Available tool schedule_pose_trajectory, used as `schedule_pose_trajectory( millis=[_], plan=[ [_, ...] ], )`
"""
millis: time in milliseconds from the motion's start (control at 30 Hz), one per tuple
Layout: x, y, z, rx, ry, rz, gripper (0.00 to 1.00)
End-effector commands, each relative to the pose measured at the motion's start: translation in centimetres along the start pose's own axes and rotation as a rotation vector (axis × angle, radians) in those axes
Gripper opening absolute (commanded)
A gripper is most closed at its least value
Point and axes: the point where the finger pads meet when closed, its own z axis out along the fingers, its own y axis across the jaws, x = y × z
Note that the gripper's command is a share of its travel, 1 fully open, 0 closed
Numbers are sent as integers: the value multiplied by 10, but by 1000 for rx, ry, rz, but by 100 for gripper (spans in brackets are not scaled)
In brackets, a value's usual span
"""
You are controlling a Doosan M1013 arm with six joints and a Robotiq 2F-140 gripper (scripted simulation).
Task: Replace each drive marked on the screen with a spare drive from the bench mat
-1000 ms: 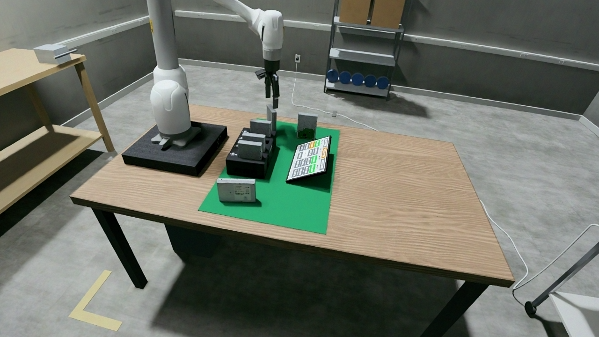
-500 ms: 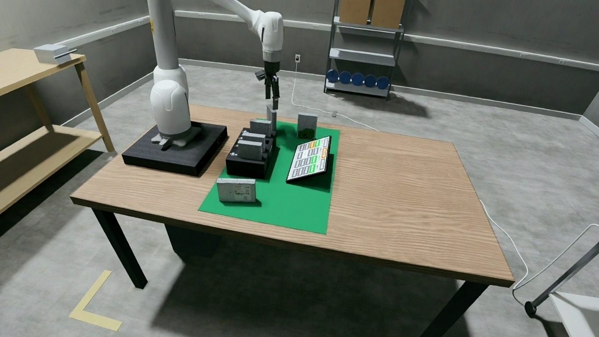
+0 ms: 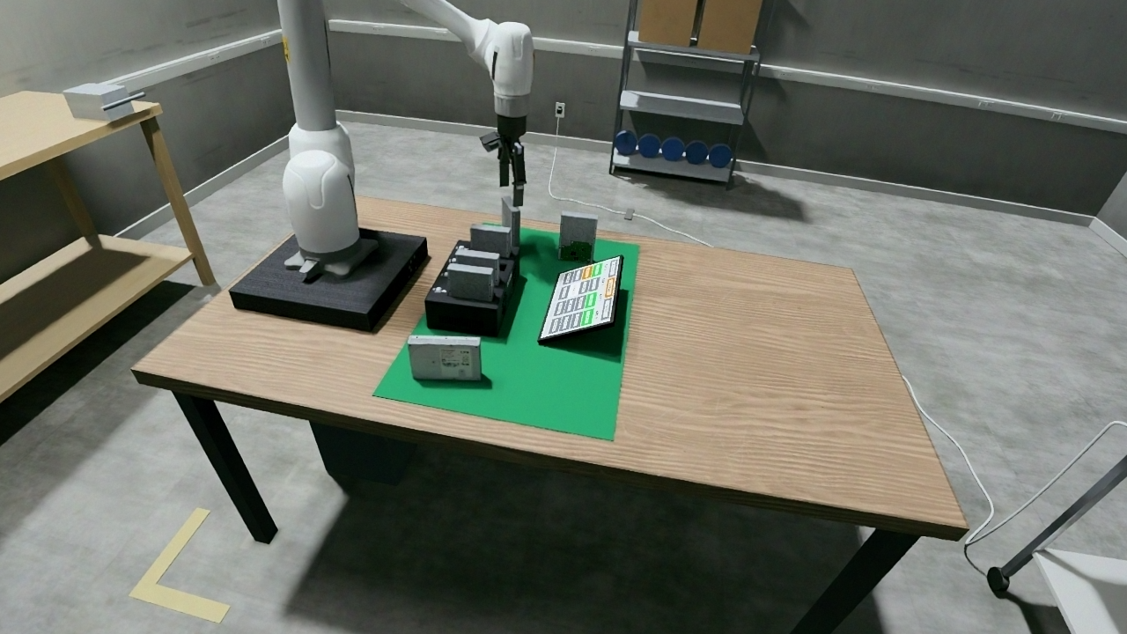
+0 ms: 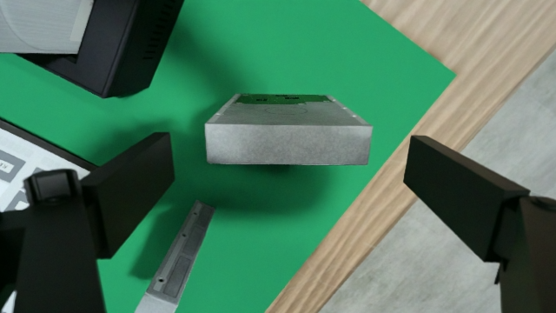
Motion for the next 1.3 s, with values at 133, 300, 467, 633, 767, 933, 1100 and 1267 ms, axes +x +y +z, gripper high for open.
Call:
schedule_pose_trajectory(
  millis=[133,300,467,633,767,933,1100,1267],
  plan=[
    [0,0,0,0,-1,0,89],
    [0,0,1,0,-1,0,89],
    [0,0,5,0,-1,0,89],
    [0,0,12,0,-1,0,89],
    [0,0,16,0,-1,0,89],
    [0,0,27,0,-1,0,89],
    [0,0,40,0,-1,0,89],
    [0,0,48,0,-1,0,89]
  ],
)
